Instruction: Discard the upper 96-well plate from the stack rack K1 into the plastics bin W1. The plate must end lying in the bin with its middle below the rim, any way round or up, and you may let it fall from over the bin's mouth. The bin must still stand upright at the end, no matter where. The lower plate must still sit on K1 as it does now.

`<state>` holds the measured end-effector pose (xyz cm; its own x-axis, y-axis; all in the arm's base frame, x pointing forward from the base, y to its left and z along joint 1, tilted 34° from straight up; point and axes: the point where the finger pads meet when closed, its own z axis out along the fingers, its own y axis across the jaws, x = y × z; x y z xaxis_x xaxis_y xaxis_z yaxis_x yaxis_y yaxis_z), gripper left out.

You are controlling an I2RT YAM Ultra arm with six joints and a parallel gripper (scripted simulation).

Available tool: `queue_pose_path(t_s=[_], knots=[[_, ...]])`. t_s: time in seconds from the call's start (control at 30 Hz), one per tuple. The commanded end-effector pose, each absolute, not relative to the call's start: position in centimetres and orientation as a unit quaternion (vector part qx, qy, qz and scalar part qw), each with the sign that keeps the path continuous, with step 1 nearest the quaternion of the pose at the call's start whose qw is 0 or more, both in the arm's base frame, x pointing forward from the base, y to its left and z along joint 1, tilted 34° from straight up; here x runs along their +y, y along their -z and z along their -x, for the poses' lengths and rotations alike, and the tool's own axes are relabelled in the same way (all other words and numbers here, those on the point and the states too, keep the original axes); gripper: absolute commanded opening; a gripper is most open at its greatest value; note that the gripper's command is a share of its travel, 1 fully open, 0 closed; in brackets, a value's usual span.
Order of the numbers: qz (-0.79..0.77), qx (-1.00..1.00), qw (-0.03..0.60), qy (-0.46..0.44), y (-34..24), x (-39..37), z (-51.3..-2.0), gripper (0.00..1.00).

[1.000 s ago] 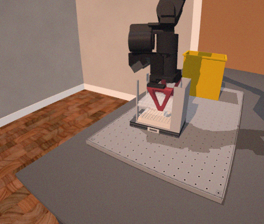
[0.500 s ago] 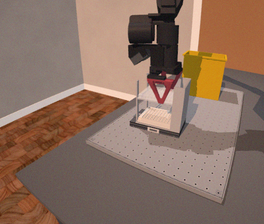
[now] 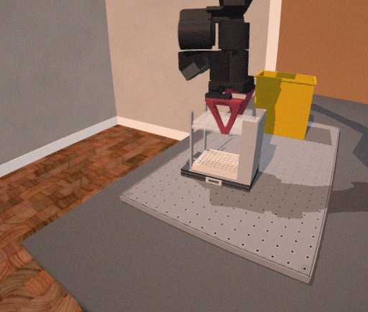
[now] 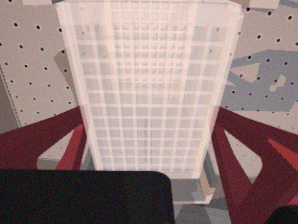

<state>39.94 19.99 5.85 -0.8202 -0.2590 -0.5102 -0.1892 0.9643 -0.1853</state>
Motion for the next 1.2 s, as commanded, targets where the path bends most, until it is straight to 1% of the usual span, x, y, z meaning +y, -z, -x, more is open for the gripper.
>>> queue_pose_path(t_s=[0.0, 0.43, 1.17], knots=[[0.117, 0.948, 0.289, 0.061, -7.5, 20.3, -39.1, 0.00], [0.113, 0.944, 0.305, 0.051, -10.5, 21.0, -38.9, 0.00], [0.113, 0.944, 0.305, 0.051, -12.9, 21.1, -37.1, 0.00]])
